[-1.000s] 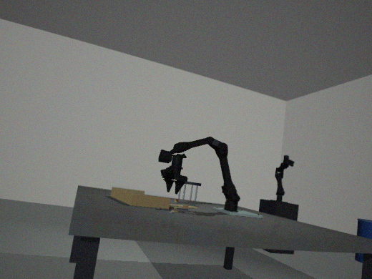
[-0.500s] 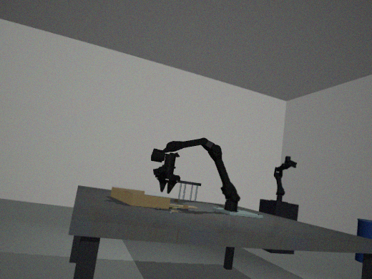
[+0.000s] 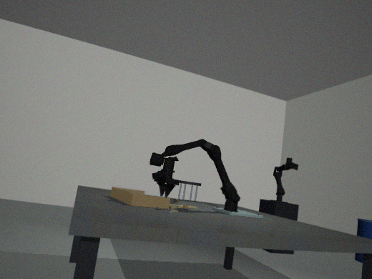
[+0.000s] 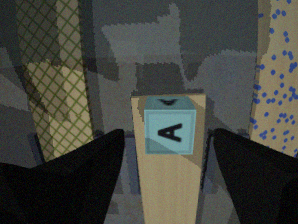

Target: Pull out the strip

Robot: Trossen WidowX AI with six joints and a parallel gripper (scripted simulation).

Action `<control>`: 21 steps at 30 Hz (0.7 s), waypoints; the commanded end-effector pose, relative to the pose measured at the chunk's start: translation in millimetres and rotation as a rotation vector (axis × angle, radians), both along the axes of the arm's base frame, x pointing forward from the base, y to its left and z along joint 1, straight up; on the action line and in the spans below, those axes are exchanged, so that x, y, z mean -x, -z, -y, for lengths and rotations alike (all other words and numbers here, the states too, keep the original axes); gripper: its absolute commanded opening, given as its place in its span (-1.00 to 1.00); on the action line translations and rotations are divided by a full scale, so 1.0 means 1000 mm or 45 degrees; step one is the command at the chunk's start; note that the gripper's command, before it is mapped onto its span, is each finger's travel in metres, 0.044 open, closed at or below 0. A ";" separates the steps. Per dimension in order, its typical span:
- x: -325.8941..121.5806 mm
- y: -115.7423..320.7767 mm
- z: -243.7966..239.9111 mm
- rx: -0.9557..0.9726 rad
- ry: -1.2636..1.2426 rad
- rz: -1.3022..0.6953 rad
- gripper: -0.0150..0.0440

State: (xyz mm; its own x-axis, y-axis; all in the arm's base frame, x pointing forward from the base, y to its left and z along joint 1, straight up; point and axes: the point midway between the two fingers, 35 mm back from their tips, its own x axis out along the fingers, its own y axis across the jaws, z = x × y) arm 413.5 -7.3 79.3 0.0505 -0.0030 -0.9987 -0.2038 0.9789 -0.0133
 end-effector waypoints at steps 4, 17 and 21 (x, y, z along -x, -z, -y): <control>0.000 0.014 0.001 0.002 0.007 -0.009 0.36; 0.000 0.033 0.001 0.002 0.007 -0.009 0.36; 0.000 0.030 0.001 0.000 0.002 -0.006 0.27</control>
State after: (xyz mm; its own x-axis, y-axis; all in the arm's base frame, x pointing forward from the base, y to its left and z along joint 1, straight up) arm 413.2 -7.9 48.7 0.0454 -0.0031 -0.9990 -0.2024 0.9792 -0.0122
